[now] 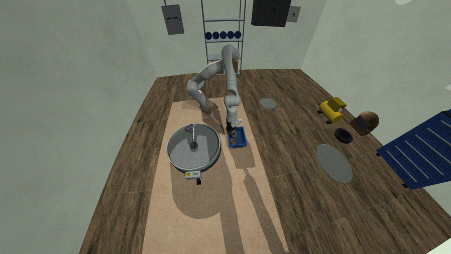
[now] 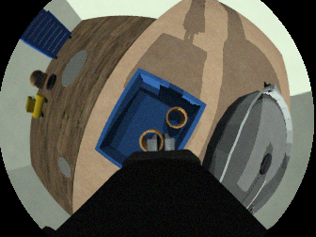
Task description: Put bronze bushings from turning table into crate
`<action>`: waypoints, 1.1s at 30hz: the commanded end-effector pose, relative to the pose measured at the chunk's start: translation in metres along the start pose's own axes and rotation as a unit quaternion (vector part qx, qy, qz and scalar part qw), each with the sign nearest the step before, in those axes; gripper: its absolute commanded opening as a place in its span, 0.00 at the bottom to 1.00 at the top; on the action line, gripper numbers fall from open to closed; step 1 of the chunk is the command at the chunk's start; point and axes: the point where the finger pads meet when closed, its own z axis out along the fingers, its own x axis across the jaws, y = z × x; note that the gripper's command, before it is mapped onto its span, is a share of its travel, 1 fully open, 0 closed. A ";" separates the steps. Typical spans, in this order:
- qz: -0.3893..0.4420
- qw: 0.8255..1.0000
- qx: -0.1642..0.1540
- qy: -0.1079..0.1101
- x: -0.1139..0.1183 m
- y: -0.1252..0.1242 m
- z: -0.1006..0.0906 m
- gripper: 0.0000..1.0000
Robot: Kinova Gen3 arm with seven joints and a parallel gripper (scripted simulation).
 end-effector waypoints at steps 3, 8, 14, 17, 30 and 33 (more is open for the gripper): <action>0.001 1.000 -0.001 0.001 0.002 0.000 0.001 0.00; 0.001 1.000 -0.001 0.001 0.002 0.000 0.001 0.00; 0.001 1.000 -0.001 0.001 0.002 0.000 0.008 0.00; 0.001 1.000 -0.001 0.001 0.002 0.000 0.010 0.00; 0.001 1.000 -0.001 0.001 0.002 0.000 0.015 0.00; 0.001 1.000 -0.001 0.001 0.002 0.000 0.018 0.00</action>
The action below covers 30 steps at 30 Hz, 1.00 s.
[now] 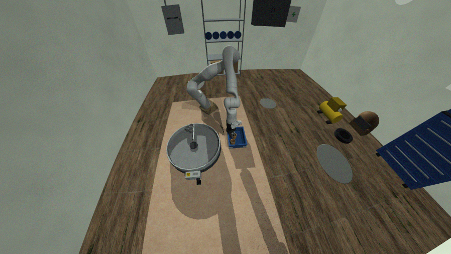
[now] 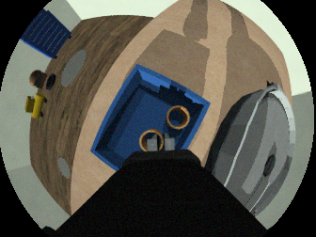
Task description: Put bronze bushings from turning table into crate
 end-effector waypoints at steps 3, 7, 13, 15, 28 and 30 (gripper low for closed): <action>0.002 1.000 -0.001 0.001 0.002 0.001 0.002 0.00; 0.002 1.000 -0.001 0.001 0.002 0.001 0.002 0.00; 0.002 1.000 -0.001 0.001 0.002 0.001 0.003 0.00; 0.002 1.000 -0.002 0.001 0.002 0.001 0.004 0.00; 0.002 1.000 -0.002 0.001 0.002 0.001 0.005 0.00; 0.002 1.000 -0.002 0.001 0.002 0.001 0.005 0.47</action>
